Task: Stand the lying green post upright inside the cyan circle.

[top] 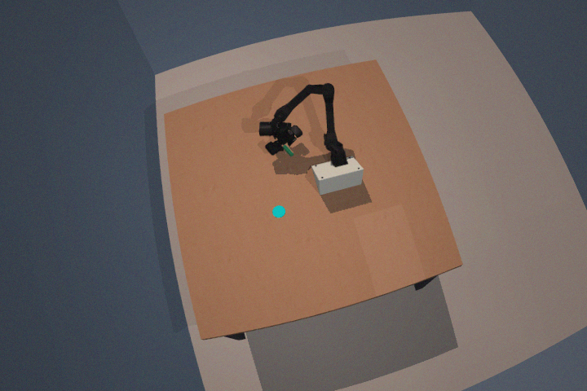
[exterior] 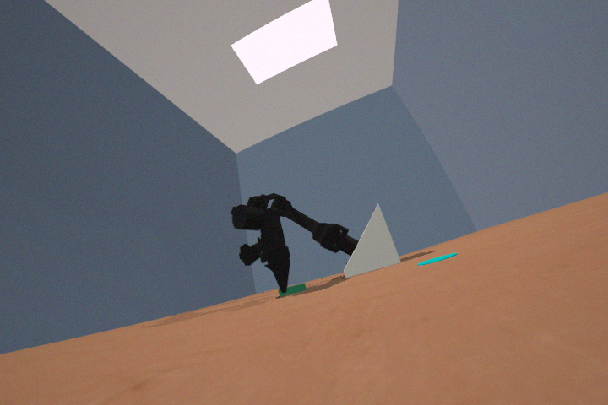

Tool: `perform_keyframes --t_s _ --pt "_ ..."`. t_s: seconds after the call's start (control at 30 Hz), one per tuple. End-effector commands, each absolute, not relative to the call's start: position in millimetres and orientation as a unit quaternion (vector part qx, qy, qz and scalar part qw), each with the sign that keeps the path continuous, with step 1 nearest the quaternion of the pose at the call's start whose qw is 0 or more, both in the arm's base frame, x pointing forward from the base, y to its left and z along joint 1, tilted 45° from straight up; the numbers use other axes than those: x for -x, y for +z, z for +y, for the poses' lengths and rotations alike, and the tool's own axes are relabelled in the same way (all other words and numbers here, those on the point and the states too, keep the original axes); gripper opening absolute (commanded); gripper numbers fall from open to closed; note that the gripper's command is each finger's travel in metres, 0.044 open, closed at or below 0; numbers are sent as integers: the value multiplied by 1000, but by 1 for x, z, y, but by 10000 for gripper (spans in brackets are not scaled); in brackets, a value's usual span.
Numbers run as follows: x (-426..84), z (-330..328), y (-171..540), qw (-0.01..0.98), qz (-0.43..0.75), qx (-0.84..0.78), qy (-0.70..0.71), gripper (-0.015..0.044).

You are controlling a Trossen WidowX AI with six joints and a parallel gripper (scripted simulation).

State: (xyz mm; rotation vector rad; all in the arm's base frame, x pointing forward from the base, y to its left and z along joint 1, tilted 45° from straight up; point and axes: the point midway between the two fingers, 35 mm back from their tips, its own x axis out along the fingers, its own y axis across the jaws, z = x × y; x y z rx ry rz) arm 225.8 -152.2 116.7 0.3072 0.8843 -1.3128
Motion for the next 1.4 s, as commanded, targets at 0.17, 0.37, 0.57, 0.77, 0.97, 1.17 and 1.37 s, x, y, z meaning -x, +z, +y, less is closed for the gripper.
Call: perform_keyframes --t_s 0.17,0.37,0.57,0.77,0.97,1.17,1.37 --pt "-226 -153 117 696 393 -140 -584 23" --pt "-228 -144 124 696 394 -142 -583 23" --pt "-231 -130 136 696 396 -145 -581 23" --pt "-233 -116 149 695 398 -146 -581 23" --pt "-232 -102 162 695 399 -146 -581 23" --pt "-231 -89 176 695 398 -145 -581 23" --pt "-228 -76 191 695 397 -143 -582 23"
